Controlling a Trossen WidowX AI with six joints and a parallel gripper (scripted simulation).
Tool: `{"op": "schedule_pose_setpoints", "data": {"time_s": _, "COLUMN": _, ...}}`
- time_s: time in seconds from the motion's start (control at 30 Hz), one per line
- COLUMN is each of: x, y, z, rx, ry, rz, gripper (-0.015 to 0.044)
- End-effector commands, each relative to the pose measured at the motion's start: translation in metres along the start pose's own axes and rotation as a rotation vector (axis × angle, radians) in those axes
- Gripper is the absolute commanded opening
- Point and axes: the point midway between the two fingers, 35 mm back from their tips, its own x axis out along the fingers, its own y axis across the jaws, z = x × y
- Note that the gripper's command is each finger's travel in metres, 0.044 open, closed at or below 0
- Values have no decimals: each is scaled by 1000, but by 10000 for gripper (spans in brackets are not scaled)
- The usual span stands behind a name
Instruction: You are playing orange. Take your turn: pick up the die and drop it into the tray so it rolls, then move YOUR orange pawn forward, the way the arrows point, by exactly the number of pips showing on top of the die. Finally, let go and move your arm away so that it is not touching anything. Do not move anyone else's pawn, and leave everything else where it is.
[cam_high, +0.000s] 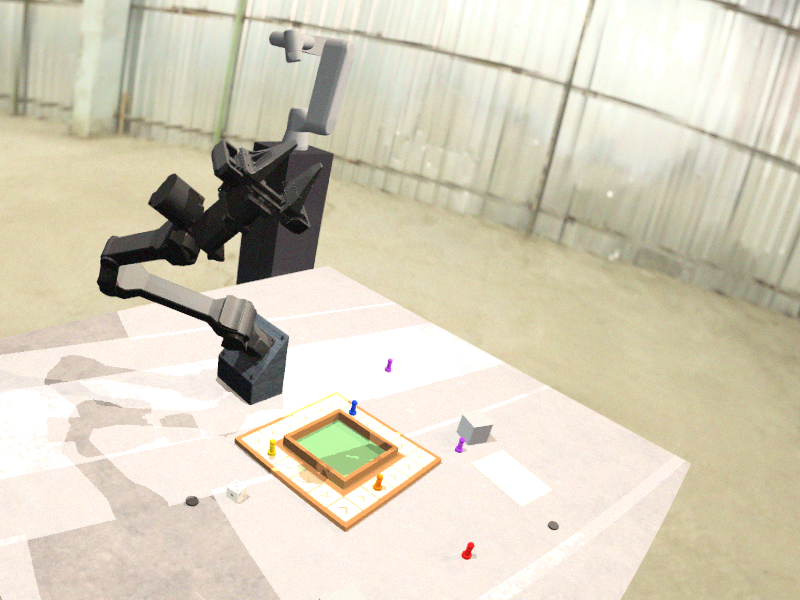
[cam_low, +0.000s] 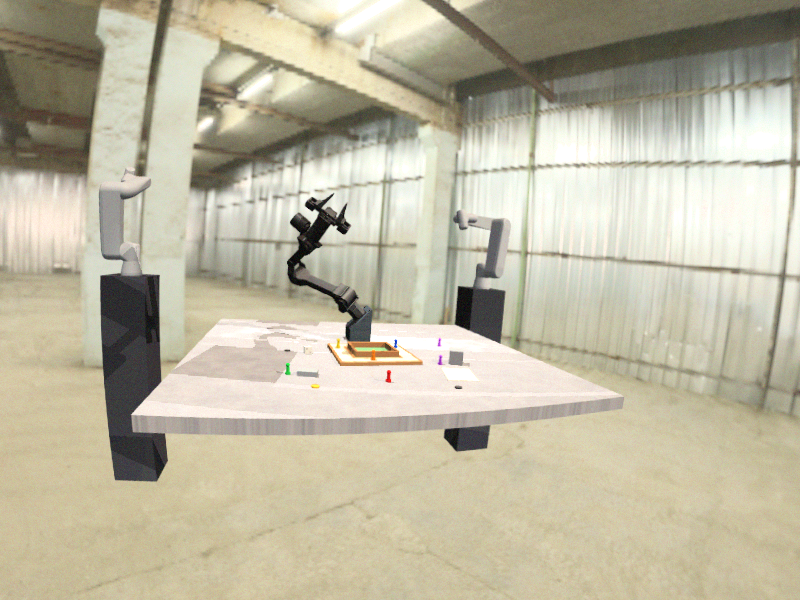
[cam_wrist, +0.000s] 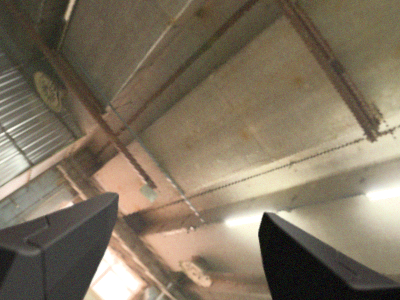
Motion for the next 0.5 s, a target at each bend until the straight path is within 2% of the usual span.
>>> {"op": "schedule_pose_setpoints", "data": {"time_s": 0.0, "x": 2, "y": 30, "z": -61, "rx": 149, "ry": 264, "rz": 112, "gripper": 275}}
{"op": "schedule_pose_setpoints", "data": {"time_s": 0.23, "x": -33, "y": 84, "z": -158, "rx": 372, "ry": 740, "rz": 261, "gripper": 275}}
{"op": "schedule_pose_setpoints", "data": {"time_s": 0.47, "x": -108, "y": 133, "z": -229, "rx": 547, "ry": 1242, "rz": 363, "gripper": 275}}
